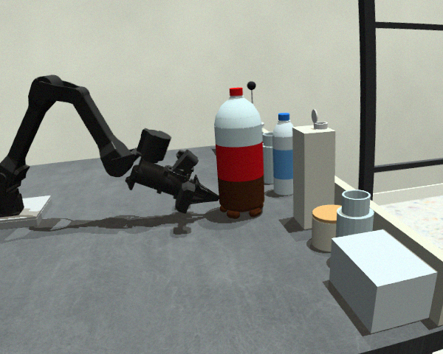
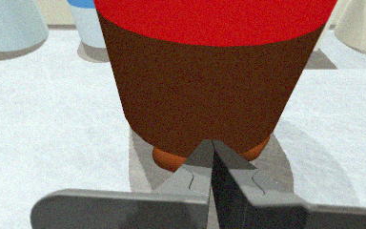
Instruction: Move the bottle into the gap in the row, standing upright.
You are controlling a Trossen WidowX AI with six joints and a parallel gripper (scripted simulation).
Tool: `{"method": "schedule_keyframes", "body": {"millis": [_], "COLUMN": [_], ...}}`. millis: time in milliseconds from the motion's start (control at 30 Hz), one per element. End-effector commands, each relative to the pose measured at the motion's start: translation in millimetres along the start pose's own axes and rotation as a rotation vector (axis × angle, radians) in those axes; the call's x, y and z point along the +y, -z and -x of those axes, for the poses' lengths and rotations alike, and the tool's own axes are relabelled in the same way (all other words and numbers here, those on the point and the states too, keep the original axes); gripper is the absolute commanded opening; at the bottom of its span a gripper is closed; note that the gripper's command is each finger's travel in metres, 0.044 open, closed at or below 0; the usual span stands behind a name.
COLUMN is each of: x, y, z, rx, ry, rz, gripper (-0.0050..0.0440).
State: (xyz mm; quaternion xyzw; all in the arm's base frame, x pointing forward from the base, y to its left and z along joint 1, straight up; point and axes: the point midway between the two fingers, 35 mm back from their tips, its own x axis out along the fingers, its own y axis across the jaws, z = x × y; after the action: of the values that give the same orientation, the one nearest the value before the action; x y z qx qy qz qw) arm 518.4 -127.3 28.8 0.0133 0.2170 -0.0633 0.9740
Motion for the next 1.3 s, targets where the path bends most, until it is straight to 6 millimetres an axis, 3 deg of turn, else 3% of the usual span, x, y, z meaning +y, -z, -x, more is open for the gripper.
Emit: {"method": "schedule_keyframes", "body": {"millis": [0, 1267], "x": [1.6, 2.6], "y": [-14.2, -21.1], "z": [-3.7, -17.3], "rx": [-0.03, -0.03], "ry": [-0.002, -0.002], "rz": [0.001, 0.001], "gripper": [-0.005, -0.005]}}
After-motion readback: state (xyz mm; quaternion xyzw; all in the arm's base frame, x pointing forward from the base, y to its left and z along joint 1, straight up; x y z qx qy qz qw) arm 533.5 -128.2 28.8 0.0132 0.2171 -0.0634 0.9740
